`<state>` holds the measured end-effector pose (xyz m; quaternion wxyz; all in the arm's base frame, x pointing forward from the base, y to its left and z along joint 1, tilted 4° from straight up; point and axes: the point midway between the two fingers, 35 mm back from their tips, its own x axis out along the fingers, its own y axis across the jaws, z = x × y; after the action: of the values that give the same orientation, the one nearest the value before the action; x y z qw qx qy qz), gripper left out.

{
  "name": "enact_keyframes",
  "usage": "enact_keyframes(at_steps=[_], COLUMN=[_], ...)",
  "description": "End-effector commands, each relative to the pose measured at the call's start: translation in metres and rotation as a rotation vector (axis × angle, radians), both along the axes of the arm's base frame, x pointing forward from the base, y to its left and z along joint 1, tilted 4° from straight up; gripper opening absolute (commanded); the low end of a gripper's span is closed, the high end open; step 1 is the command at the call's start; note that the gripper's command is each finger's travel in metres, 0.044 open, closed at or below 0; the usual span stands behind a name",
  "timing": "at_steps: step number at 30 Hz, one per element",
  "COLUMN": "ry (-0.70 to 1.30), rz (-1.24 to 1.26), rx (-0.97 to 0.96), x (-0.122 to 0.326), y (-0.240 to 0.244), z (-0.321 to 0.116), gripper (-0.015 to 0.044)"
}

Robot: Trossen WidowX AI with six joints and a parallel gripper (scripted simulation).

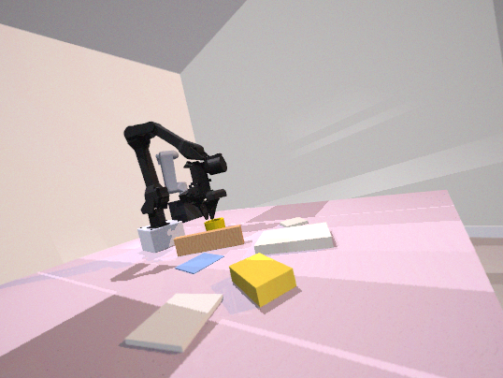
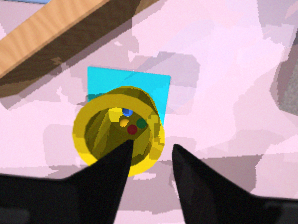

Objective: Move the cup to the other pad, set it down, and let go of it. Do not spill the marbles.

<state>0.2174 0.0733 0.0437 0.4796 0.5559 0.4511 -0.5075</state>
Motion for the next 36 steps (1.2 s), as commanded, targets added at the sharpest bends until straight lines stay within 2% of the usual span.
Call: enact_keyframes(at_steps=[1, 9, 20, 36], ry=[-0.009, -0.008, -0.001, -0.008], rz=[-0.005, -0.006, -0.002, -0.006], rx=[-0.001, -0.003, 0.0, -0.002], x=[0.0, -0.003, -0.002, -0.006], y=[0.0, 0.001, 0.001, 0.002], z=[0.007, 0.017, 0.017, 0.075], gripper=[0.0147, 0.0147, 0.0435, 0.044])
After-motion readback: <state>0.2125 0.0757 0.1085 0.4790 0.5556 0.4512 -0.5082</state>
